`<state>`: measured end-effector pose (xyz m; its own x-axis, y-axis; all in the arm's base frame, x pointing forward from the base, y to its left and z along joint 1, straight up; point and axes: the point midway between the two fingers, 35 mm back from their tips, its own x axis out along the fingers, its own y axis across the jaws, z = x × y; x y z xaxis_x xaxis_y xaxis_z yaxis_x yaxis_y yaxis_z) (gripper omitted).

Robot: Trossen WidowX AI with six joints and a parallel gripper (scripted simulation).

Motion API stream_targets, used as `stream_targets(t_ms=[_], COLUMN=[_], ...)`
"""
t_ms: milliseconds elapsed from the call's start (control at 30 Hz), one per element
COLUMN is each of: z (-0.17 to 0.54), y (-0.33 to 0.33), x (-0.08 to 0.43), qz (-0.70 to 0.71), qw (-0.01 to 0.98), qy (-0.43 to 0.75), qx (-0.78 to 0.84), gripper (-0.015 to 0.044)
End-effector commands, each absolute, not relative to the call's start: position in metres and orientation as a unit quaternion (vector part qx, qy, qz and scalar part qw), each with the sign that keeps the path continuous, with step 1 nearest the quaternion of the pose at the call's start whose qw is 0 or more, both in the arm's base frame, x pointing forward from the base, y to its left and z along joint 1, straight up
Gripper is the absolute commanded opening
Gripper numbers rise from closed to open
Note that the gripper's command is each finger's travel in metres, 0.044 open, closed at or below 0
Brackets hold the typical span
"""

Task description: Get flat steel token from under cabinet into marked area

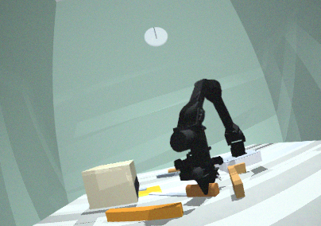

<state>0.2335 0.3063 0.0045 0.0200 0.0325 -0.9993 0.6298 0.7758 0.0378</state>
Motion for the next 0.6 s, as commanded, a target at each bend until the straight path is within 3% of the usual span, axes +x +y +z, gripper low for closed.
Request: stream_targets(t_ms=[0,567], z=[0.005,0.006], y=[0.309,0.327], x=[0.23,0.223], qz=[-0.224,-0.224], qw=[0.67,0.67], qy=[0.662,0.662], qx=[0.25,0.25], gripper=[0.0,0.0])
